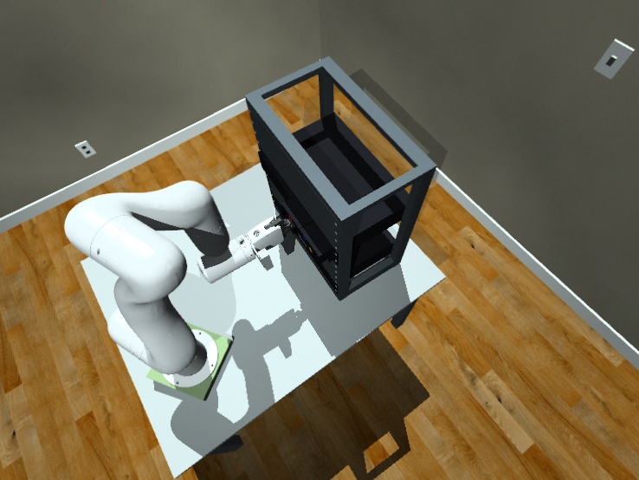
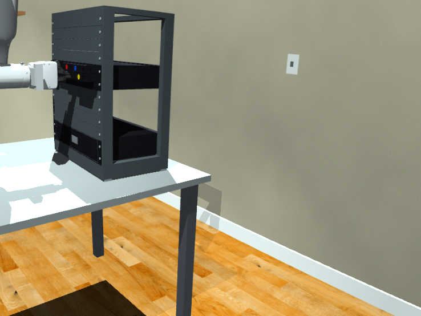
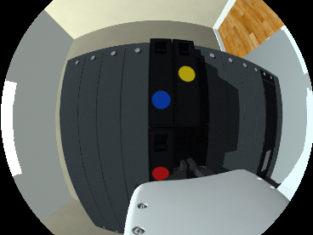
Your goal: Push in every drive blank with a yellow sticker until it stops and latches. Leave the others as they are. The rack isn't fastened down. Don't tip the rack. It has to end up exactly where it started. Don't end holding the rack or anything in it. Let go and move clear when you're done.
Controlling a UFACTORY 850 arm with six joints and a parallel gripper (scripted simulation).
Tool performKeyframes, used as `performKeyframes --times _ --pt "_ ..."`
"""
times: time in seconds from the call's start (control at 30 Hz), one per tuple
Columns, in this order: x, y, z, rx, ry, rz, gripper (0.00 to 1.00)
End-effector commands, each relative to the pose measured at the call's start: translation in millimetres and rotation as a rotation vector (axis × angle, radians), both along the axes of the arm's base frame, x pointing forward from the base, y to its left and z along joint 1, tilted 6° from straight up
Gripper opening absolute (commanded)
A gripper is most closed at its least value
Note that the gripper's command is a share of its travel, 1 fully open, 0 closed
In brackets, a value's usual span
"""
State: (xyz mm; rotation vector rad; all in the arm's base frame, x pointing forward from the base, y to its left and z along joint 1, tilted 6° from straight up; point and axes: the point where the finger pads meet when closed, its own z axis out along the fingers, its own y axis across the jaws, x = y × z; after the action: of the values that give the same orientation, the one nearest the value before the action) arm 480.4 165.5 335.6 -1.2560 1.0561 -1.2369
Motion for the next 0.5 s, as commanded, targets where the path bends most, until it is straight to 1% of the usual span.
performKeyframes --times 0.0,0.27,0.33,0.47 --pt "-13 -1 -1 0.000 0.001 0.000 0.00" --pt "-62 -5 -4 0.000 0.001 0.000 0.00" --pt "-62 -5 -4 0.000 0.001 0.000 0.00" --pt "-80 -7 -5 0.000 0.001 0.000 0.00"
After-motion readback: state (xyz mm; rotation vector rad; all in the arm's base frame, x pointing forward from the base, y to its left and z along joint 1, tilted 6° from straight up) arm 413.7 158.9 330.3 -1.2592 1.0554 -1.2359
